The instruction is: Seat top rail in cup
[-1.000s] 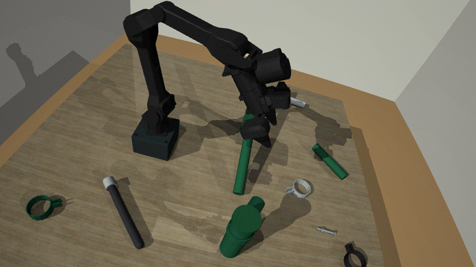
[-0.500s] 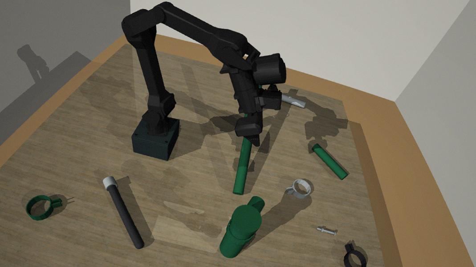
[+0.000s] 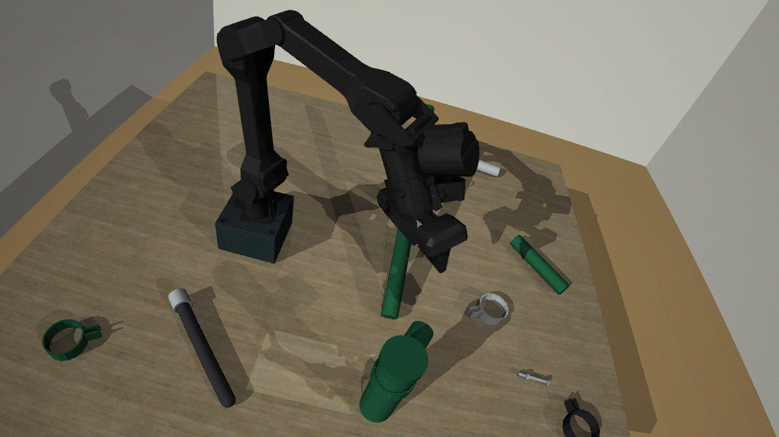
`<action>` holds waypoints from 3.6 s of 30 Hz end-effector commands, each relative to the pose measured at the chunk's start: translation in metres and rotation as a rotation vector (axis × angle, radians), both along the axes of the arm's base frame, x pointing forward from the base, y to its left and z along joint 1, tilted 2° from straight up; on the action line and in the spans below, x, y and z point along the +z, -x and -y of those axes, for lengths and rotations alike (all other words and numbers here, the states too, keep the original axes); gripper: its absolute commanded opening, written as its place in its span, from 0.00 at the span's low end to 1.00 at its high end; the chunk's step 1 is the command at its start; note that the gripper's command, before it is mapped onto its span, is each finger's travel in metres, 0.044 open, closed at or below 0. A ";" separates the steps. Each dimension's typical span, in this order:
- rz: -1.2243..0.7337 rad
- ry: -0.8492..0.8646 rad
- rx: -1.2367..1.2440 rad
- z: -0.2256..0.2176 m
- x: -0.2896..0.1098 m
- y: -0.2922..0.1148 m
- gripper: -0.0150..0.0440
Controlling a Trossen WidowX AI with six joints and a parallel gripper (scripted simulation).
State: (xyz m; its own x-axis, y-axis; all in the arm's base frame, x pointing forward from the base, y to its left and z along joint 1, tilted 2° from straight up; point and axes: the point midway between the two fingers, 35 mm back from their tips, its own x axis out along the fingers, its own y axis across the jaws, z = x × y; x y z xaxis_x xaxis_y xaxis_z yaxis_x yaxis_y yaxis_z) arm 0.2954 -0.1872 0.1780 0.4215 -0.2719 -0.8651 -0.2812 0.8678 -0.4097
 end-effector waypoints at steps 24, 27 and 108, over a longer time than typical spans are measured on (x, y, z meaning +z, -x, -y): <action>-0.197 0.289 0.509 0.077 -0.039 0.007 1.00; -0.197 0.289 0.509 0.077 -0.057 0.008 1.00; -0.187 0.298 0.603 0.094 -0.117 -0.012 0.25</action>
State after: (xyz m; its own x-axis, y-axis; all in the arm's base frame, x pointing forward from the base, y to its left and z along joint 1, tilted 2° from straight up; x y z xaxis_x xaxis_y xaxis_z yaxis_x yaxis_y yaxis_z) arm 0.3114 -0.2826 0.0599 0.4174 -0.2860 -0.8626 -0.7532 0.4223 -0.5044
